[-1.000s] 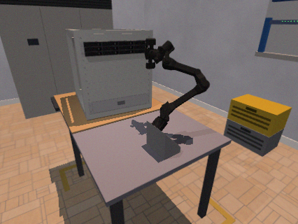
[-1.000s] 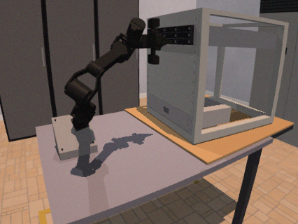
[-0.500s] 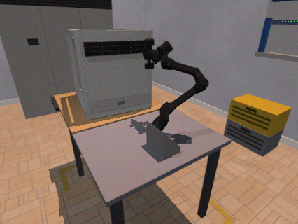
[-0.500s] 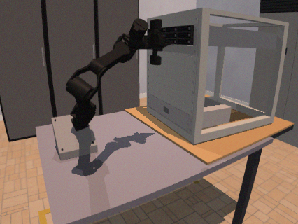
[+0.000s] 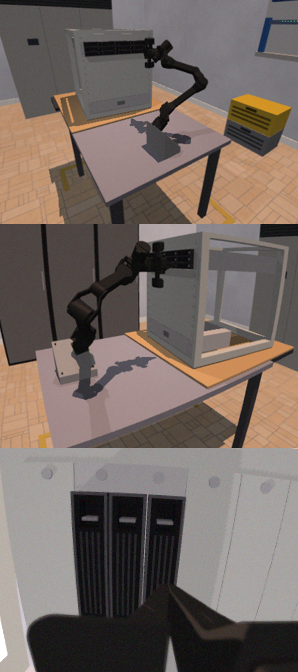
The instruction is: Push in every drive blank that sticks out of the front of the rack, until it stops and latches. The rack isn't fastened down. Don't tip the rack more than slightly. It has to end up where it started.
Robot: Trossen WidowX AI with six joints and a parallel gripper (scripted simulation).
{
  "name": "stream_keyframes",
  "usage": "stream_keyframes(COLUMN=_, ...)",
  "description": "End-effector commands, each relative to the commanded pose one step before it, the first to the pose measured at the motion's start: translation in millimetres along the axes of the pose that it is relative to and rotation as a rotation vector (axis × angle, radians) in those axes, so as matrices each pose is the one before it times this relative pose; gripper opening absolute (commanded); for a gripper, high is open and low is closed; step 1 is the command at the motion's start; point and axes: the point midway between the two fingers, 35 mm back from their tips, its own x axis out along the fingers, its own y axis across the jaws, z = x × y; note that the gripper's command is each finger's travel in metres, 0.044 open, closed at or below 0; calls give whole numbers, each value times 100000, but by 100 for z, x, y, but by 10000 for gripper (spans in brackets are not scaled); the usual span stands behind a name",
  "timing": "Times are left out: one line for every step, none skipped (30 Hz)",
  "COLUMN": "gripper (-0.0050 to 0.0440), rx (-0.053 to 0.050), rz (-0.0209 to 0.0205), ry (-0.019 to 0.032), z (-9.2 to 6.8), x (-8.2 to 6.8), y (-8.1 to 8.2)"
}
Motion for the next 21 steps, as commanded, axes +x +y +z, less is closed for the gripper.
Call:
stream_keyframes(gripper=-50, rx=897, rz=742, ry=-409, z=363, x=208, y=501)
stream_keyframes(gripper=-50, rx=0, rz=0, ry=0, z=0, x=0, y=0)
stream_keyframes(gripper=-50, rx=0, rz=0, ry=0, z=0, x=0, y=0)
stream_keyframes(gripper=-50, rx=0, rz=0, ry=0, z=0, x=0, y=0)
stream_keyframes(gripper=-50, rx=0, rz=0, ry=0, z=0, x=0, y=0)
stream_keyframes(gripper=-50, rx=0, rz=0, ry=0, z=0, x=0, y=0)
stream_keyframes(gripper=-50, rx=0, rz=0, ry=0, z=0, x=0, y=0)
stream_keyframes(gripper=-50, rx=0, rz=0, ry=0, z=0, x=0, y=0)
stream_keyframes(gripper=-50, rx=0, rz=0, ry=0, z=0, x=0, y=0)
stream_keyframes(gripper=-50, rx=0, rz=0, ry=0, z=0, x=0, y=0)
stream_keyframes(gripper=-50, rx=0, rz=0, ry=0, z=0, x=0, y=0)
stream_keyframes(gripper=-50, rx=0, rz=0, ry=0, z=0, x=0, y=0)
stream_keyframes(gripper=-50, rx=0, rz=0, ry=0, z=0, x=12, y=0)
stream_keyframes(gripper=-50, rx=0, rz=0, ry=0, z=-2, x=65, y=-2)
stream_keyframes(gripper=-50, rx=0, rz=0, ry=0, z=-5, x=134, y=-4)
stream_keyframes(gripper=-50, rx=0, rz=0, ry=0, z=-6, x=187, y=-6)
stream_keyframes(gripper=-50, rx=0, rz=0, ry=0, z=-7, x=207, y=-6)
stream_keyframes(gripper=-50, rx=0, rz=0, ry=0, z=-6, x=186, y=-6)
stream_keyframes(gripper=-50, rx=0, rz=0, ry=0, z=-5, x=133, y=-4)
stream_keyframes(gripper=-50, rx=0, rz=0, ry=0, z=-2, x=65, y=-2)
stream_keyframes(gripper=-50, rx=0, rz=0, ry=0, z=0, x=12, y=0)
